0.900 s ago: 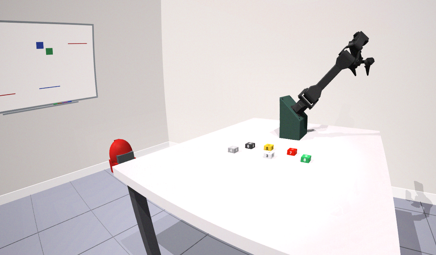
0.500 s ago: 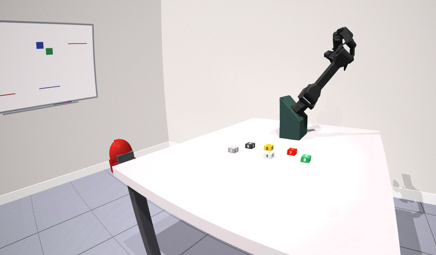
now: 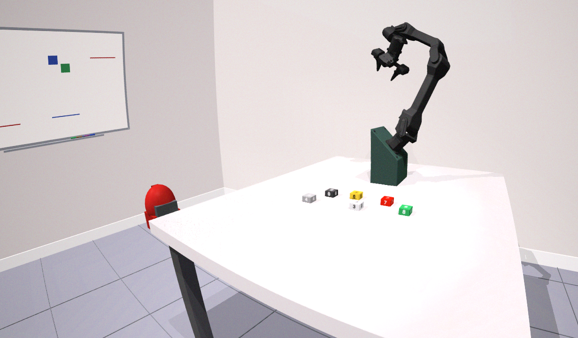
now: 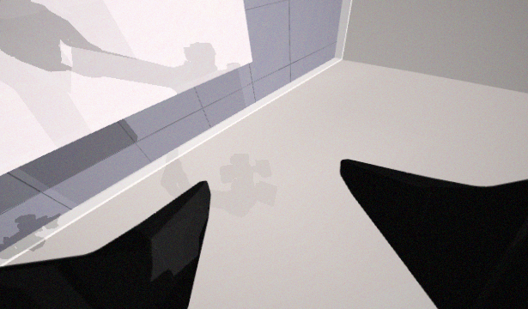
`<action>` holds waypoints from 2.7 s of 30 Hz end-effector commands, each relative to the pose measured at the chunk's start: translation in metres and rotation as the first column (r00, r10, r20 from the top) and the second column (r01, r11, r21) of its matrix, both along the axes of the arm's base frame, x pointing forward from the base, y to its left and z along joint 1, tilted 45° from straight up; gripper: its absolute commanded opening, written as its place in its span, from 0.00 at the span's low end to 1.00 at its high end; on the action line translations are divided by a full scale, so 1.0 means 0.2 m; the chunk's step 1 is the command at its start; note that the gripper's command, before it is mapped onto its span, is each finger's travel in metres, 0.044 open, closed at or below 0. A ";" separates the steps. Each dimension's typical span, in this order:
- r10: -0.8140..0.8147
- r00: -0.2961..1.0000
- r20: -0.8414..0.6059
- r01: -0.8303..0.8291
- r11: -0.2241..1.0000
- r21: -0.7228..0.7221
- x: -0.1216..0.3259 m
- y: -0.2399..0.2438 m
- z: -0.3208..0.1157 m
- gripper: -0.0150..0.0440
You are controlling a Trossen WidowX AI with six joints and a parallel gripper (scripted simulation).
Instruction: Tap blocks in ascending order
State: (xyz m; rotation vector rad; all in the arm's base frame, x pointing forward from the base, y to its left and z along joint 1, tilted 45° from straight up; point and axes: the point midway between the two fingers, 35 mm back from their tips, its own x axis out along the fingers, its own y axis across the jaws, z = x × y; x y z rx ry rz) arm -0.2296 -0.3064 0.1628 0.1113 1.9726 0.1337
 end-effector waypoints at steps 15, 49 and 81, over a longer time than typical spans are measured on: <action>0.008 0.905 0.426 -0.059 0.993 0.106 1.57 -0.15 -0.73 0.93; -0.230 0.925 0.303 0.009 0.810 0.587 2.50 1.03 -1.15 0.93; -0.231 0.926 0.299 0.011 0.807 0.591 2.40 1.33 -0.86 0.93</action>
